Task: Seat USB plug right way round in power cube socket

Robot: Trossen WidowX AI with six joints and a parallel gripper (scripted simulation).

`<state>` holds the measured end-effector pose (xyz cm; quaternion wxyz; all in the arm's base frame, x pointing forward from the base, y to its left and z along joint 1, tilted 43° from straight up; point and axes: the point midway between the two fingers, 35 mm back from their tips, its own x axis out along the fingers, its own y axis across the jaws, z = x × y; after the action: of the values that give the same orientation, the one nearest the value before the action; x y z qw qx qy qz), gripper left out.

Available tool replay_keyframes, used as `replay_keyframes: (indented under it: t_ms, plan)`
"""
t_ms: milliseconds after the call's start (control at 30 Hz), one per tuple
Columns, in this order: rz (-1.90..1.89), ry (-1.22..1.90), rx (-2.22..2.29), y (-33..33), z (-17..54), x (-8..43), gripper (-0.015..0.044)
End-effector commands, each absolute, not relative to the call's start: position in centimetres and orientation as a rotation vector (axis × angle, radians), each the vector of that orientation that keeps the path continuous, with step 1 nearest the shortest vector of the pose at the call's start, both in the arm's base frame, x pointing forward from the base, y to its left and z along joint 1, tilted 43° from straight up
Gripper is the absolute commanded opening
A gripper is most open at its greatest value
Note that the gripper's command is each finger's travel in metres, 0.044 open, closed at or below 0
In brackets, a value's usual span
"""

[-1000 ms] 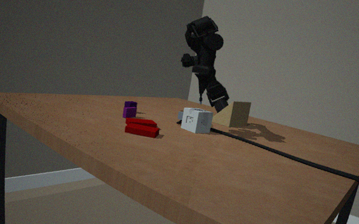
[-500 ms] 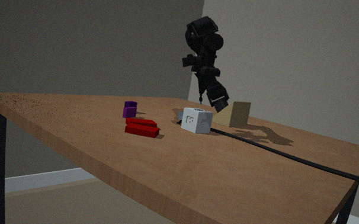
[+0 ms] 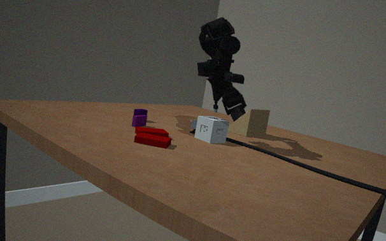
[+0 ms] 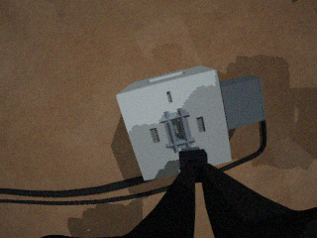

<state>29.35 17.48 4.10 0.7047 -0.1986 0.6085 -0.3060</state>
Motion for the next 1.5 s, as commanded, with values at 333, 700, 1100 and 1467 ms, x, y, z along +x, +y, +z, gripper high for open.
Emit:
replay_keyframes:
  t_ms: [333, 700, 1100, 1467]
  plan:
    - [-0.434, 1.48, -0.728, 17.49, 4.08, 29.34, 0.0]
    - [-0.222, 1.56, -0.954, 17.49, 4.08, 29.34, 0.0]
    - [0.026, 1.623, -1.197, 17.49, 4.08, 29.34, 0.0]
    - [0.268, 1.658, -1.414, 17.49, 4.08, 29.34, 0.0]
